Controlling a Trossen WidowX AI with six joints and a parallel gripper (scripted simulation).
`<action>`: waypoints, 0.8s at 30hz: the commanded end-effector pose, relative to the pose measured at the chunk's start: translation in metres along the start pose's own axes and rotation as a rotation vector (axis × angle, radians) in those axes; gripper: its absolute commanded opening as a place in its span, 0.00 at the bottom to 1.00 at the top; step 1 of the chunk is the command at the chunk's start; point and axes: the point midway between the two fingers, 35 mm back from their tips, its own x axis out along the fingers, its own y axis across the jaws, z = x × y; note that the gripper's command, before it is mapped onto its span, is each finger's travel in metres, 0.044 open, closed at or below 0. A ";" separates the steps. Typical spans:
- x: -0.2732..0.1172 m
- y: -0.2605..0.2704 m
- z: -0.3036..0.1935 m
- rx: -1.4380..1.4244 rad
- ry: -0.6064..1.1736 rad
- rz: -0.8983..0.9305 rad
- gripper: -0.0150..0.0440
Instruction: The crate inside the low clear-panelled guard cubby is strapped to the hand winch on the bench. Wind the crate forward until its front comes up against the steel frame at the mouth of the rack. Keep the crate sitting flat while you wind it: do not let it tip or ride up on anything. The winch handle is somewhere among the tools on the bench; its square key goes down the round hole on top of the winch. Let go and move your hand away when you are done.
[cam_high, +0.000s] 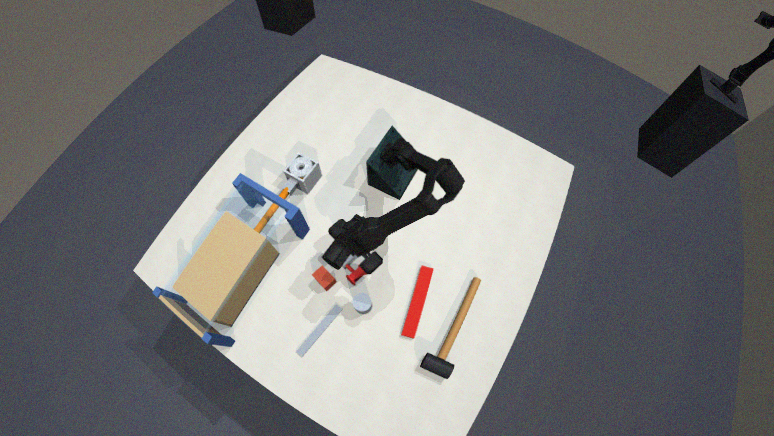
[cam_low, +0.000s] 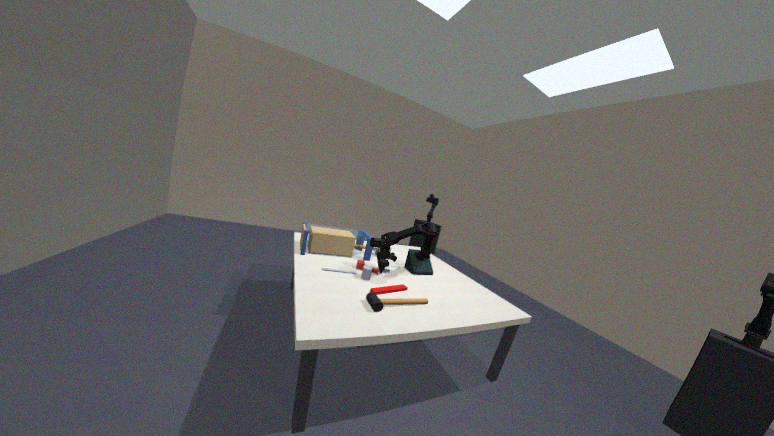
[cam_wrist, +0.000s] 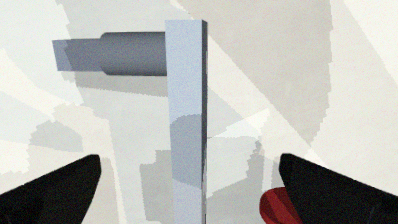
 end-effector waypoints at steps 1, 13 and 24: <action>-0.001 0.000 0.000 0.000 0.002 0.000 0.97; -0.001 0.000 0.000 0.000 0.002 0.000 0.83; -0.001 0.000 0.000 0.000 0.002 0.000 0.71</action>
